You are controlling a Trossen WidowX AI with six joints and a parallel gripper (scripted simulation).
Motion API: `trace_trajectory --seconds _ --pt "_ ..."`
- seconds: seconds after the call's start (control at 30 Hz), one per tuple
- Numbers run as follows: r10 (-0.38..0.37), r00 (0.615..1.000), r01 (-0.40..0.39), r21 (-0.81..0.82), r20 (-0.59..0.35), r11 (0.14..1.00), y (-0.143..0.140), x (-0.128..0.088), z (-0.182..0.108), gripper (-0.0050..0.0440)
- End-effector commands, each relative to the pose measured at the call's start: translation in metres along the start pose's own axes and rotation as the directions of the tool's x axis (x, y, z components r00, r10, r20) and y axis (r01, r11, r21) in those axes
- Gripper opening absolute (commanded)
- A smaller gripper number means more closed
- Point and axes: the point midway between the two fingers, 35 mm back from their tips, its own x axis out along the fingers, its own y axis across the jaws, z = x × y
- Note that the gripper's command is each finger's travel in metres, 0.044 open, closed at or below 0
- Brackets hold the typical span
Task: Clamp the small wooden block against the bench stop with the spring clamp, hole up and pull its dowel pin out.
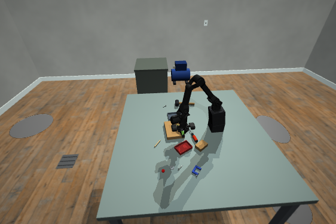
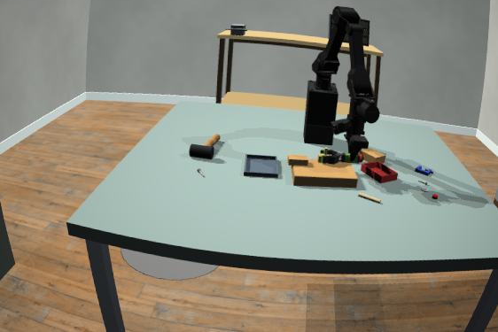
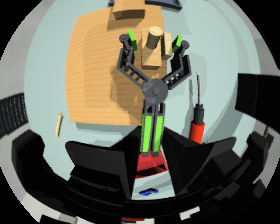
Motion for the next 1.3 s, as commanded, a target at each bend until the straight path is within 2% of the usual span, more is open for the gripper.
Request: trace_trajectory --seconds 0.0,1.27 --pt "0.007 1.000 -0.007 -0.004 -0.005 1.000 0.0032 -0.0002 -0.0012 0.0000" --pt "0.007 1.000 -0.007 -0.004 -0.005 1.000 0.0037 0.0037 -0.0013 0.0000"
